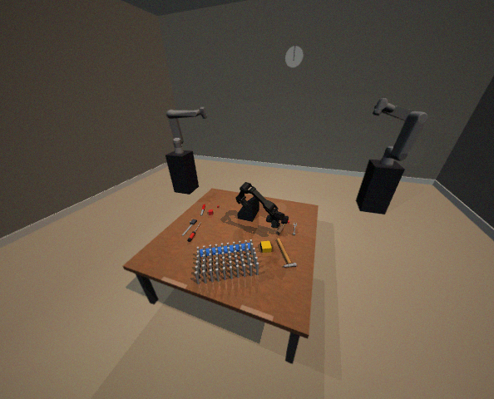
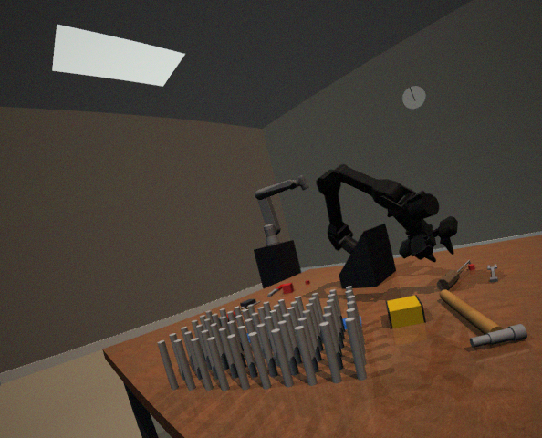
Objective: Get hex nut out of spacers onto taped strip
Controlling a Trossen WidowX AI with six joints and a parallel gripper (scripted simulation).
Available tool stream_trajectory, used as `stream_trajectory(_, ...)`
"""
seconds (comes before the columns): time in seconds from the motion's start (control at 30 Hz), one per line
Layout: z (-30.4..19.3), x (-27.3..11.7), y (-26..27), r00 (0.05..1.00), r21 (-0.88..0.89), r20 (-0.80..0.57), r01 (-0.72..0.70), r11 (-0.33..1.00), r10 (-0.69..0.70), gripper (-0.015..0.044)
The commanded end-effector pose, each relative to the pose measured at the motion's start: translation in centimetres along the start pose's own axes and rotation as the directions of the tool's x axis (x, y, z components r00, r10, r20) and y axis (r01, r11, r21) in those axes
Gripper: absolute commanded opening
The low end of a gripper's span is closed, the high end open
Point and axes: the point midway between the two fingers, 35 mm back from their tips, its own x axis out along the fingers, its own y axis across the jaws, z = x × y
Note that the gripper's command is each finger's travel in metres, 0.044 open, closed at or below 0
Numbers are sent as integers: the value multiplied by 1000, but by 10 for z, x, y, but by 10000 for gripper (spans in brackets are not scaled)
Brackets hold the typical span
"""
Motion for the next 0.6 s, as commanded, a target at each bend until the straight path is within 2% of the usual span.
stream_trajectory(0.0,0,2,-1,1000,-5,-7,7,1000,-7,280)
stream_trajectory(0.57,11,19,-6,1000,-5,-6,7,1000,-7,280)
